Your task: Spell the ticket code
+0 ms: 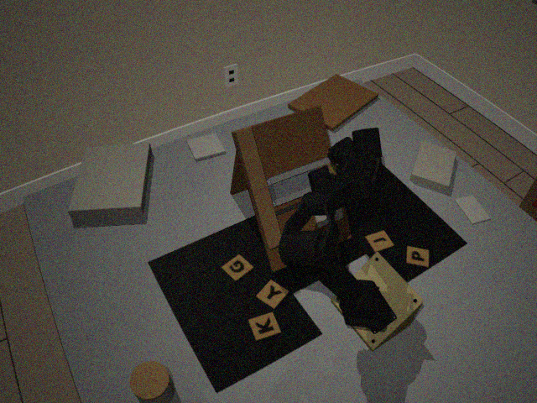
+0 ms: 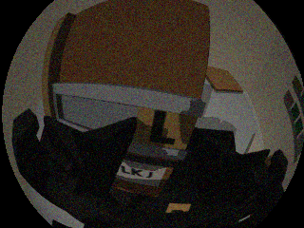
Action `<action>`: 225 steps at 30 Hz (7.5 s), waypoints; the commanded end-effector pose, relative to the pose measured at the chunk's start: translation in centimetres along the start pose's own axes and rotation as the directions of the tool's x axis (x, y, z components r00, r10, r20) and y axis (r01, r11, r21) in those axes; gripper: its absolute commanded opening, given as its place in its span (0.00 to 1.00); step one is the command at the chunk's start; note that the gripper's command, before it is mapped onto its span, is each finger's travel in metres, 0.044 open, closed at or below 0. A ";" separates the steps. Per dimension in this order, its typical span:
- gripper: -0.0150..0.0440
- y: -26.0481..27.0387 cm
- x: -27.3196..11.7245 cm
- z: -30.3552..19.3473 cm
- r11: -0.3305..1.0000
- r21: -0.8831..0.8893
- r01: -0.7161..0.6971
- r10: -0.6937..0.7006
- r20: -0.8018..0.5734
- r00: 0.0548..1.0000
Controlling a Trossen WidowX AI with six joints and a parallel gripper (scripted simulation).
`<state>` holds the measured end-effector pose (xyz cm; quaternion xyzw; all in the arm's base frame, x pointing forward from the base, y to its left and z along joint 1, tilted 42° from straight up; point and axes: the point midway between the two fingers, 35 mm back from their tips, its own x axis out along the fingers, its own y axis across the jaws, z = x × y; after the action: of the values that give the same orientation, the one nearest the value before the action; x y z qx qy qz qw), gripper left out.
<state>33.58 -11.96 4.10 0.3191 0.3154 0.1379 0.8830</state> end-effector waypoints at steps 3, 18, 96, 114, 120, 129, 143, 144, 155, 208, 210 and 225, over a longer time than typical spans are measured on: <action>0.25 0.4 0.1 -0.3 1.000 0.006 0.000 0.000 -0.005 1.000; 0.25 1.3 0.2 -0.4 1.000 0.006 0.000 0.000 -0.005 1.000; 0.25 5.9 0.2 -0.3 1.000 0.008 -0.001 0.001 -0.005 1.000; 0.25 7.0 0.2 -0.3 1.000 0.009 -0.002 0.002 -0.005 1.000; 0.25 7.3 0.2 -0.3 1.000 0.009 -0.002 0.002 -0.005 1.000; 0.25 7.9 0.2 -0.2 1.000 0.009 -0.002 0.002 -0.005 1.000; 0.25 8.8 0.2 -0.2 1.000 0.009 -0.002 0.002 -0.005 1.000; 0.25 8.8 0.2 -0.2 1.000 0.009 -0.002 0.002 -0.005 1.000; 0.25 9.5 0.2 -0.2 1.000 0.010 -0.002 0.002 -0.005 1.000; 0.75 11.8 -0.9 0.0 1.000 0.011 -0.002 0.002 -0.006 1.000; 0.75 11.8 -1.3 0.0 1.000 0.011 -0.002 0.002 -0.006 1.000; 0.75 11.7 -2.6 0.1 1.000 0.011 -0.002 0.002 -0.007 1.000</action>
<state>31.41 -4.23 12.82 0.3246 0.3186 0.1360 0.8801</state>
